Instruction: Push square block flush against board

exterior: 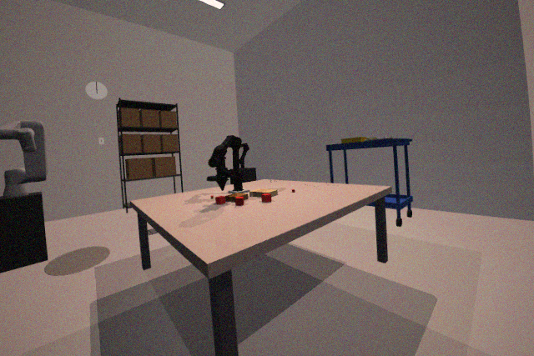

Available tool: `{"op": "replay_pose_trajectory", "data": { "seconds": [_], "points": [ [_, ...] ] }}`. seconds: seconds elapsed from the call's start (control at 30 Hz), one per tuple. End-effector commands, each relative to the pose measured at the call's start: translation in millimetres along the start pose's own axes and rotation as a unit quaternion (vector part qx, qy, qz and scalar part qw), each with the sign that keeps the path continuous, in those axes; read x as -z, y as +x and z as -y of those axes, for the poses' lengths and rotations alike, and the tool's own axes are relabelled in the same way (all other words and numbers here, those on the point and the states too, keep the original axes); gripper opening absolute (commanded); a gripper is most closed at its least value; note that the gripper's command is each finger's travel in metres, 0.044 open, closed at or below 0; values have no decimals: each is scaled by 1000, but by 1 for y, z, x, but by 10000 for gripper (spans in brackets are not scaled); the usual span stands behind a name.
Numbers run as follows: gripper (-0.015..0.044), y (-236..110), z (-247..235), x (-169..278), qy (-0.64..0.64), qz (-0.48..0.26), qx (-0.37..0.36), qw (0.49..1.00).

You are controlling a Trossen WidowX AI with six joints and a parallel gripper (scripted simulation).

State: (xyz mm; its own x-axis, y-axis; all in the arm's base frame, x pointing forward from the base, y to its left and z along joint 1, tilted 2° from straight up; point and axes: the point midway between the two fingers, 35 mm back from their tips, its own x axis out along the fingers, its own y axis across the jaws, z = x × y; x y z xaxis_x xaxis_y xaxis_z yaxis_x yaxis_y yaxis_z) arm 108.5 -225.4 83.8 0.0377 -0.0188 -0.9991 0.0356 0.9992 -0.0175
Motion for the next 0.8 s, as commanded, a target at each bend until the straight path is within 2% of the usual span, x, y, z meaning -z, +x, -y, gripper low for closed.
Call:
{"op": "replay_pose_trajectory", "data": {
  "seconds": [0.0, 0.17, 0.33, 0.77],
  "points": [
    [0, -4, -21, -15, -47, 1, 0, 999],
    [0, -2, -26, -17, -56, 1, -1, 998],
    [0, 49, -26, -17, -56, 1, -1, 998],
    [0, 51, -26, -25, -56, 2, -1, 998]
  ]
}}
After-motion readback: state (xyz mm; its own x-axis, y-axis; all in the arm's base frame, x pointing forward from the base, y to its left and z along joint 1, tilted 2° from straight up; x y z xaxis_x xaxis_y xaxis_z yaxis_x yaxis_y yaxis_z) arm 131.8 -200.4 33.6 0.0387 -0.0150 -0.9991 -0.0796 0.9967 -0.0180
